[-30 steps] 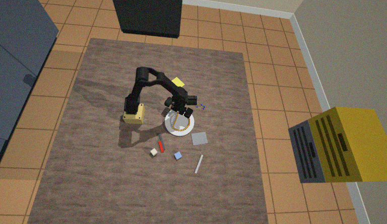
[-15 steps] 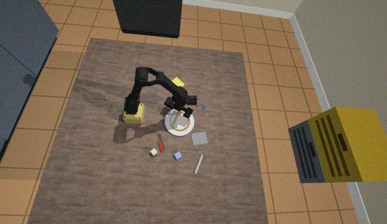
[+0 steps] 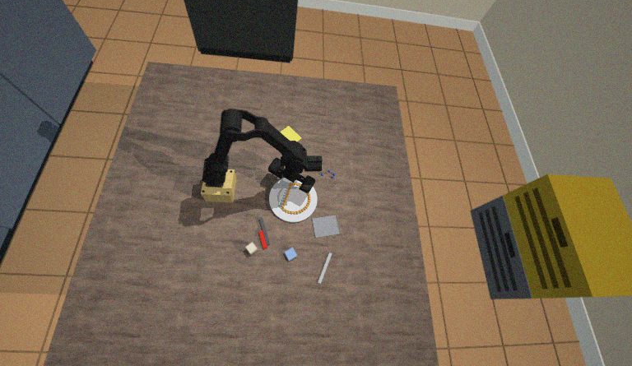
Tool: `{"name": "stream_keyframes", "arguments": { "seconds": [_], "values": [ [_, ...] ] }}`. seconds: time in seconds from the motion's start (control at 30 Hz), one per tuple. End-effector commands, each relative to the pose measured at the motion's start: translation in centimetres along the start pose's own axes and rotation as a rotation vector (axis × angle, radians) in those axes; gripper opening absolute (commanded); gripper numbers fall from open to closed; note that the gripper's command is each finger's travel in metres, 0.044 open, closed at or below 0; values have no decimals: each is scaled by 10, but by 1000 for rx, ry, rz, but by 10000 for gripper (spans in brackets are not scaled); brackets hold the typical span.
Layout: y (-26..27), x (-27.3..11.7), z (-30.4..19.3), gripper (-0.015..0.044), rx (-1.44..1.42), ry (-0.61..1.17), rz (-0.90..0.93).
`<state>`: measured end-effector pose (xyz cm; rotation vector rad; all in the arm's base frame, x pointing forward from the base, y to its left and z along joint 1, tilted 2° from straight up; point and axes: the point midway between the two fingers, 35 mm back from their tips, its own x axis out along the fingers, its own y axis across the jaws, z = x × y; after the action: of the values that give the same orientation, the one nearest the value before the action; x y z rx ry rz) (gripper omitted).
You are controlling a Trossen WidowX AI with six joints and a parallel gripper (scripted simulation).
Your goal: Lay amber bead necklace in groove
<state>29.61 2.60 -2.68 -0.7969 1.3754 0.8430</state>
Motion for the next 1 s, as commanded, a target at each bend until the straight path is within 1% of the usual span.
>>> {"name": "stream_keyframes", "arguments": {
  "seconds": [0.0, 0.07, 0.37, 0.77, 0.83, 0.97],
  "values": [
    [0, -1, -1, 414, 21, 0, 1],
    [-3, -2, -6, 361, 169, 0, 1],
    [-18, -15, -47, 125, 1192, 3, -3],
    [-27, -32, -102, 120, 2536, 2, -10],
    [-27, -33, -105, 120, 2610, 1, -10],
    [-27, -33, -105, 120, 2610, 1, -10]
  ]
}}
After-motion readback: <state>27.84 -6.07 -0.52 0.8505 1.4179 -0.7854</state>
